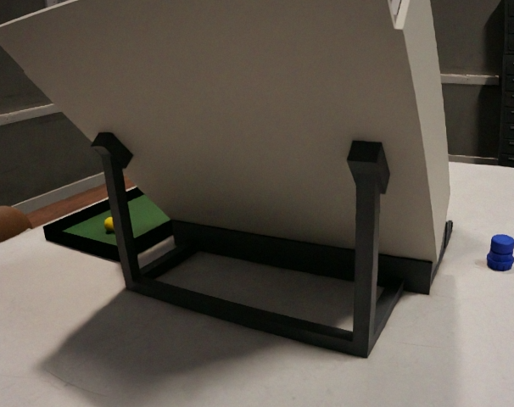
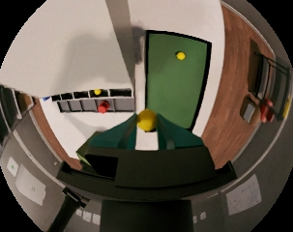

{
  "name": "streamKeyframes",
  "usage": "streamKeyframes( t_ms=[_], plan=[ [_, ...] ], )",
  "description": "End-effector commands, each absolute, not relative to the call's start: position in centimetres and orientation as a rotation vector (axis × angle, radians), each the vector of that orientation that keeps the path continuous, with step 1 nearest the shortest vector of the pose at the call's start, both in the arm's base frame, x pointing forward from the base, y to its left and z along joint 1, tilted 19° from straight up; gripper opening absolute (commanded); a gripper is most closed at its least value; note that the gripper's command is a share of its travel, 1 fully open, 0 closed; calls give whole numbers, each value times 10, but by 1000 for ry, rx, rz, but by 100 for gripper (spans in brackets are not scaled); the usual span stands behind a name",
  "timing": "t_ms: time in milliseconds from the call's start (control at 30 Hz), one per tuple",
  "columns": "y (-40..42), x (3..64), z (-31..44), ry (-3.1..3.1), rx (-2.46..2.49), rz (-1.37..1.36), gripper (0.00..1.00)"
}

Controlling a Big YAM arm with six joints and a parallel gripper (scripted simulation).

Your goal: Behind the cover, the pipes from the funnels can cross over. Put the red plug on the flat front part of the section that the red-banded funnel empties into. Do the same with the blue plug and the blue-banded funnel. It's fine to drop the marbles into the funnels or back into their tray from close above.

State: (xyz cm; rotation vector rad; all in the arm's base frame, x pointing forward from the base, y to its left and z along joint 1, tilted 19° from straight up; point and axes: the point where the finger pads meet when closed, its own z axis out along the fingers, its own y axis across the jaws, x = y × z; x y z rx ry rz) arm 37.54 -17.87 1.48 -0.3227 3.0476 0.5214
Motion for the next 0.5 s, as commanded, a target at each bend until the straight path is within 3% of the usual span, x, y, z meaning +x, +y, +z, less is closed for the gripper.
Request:
streamKeyframes(
  t_ms=[0,467],
  plan=[
    [-182,398,46,3023,-299,465,0],
    [-108,413,169,3016,-300,473,0]
  ],
)
